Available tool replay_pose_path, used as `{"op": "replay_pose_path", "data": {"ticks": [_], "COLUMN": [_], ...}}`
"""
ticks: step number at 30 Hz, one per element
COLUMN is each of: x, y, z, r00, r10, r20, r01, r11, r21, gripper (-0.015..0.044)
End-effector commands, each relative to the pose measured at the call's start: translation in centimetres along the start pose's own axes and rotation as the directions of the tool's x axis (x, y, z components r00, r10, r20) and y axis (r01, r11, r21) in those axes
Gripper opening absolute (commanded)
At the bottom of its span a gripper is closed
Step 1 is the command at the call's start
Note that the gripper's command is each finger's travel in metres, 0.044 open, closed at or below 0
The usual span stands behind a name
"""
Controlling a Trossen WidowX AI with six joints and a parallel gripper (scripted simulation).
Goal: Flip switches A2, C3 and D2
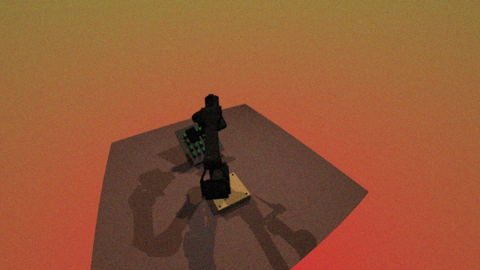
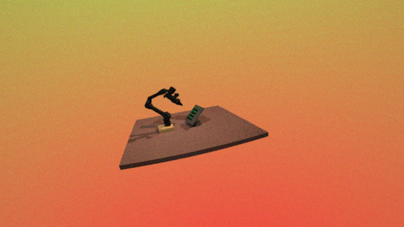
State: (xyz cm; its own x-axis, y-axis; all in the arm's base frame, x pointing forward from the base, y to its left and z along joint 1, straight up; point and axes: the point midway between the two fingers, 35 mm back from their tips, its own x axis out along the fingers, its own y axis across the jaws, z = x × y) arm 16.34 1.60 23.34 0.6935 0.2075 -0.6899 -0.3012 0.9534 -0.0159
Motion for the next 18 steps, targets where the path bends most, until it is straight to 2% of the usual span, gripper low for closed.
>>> {"op": "replay_pose_path", "data": {"ticks": [1,5,12,15,18], "x": [0.1,2.1,9.3,10.3,10.3], "y": [0.0,-0.4,0.9,1.3,1.3], "z": [0.1,1.6,6.0,6.5,6.5], "r00": [1.0,1.0,1.0,1.0,1.0], "r10": [0.0,0.011,0.007,0.001,0.001], "r20": [-0.001,-0.011,-0.009,-0.004,-0.004], "r01": [0.0,-0.011,-0.007,0.0,0.0], "r11": [1.0,1.0,0.999,1.0,1.0], "r21": [0.001,0.019,0.032,0.025,0.025], "gripper": [0.0374,0.0269,0.0085,0.0006,0.0]}}
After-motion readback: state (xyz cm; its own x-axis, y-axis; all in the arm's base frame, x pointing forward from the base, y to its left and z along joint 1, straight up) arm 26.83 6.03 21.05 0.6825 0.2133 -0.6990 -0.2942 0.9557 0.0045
